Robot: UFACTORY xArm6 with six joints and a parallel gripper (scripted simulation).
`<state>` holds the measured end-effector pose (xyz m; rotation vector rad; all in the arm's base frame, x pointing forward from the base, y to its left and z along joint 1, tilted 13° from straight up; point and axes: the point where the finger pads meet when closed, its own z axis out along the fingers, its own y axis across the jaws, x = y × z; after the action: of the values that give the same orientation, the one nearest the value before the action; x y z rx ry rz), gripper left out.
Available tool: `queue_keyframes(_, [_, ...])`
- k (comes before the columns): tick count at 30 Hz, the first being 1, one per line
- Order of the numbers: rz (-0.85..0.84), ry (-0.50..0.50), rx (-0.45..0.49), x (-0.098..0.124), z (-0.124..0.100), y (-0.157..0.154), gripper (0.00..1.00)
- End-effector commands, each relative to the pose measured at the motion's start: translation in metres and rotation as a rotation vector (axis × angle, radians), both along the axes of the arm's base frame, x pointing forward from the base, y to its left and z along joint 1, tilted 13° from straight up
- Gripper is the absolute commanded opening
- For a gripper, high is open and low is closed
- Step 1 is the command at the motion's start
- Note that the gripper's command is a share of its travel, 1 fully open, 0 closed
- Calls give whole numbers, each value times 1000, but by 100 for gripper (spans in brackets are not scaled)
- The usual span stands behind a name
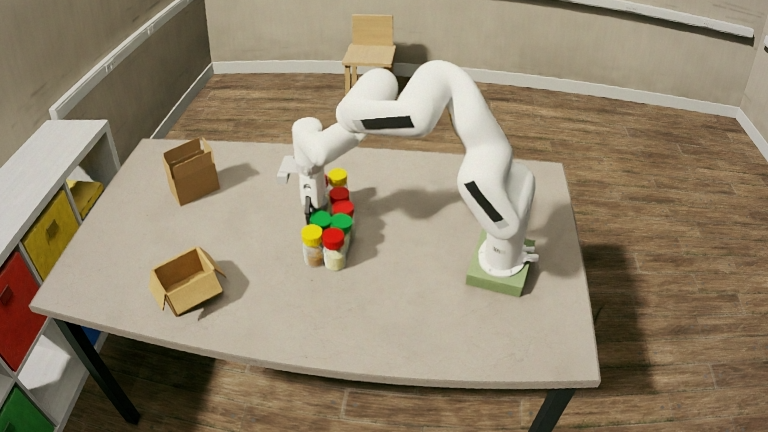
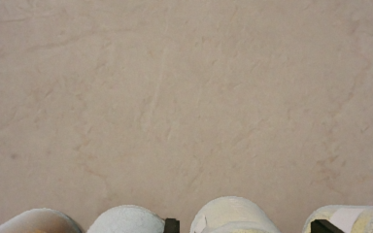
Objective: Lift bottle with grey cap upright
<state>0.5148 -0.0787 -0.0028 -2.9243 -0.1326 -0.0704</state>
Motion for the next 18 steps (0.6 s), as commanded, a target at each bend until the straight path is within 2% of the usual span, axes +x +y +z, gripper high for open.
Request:
queue_keyframes(1, [-1,-4,-1,-2,2,-1,79])
queue_keyframes(8, [-1,-6,-2,-11,1,-2,79])
queue_keyframes(15, [-1,-6,-2,-11,1,-2,79])
queue_keyframes(18, [-1,-5,-1,-11,9,-3,79])
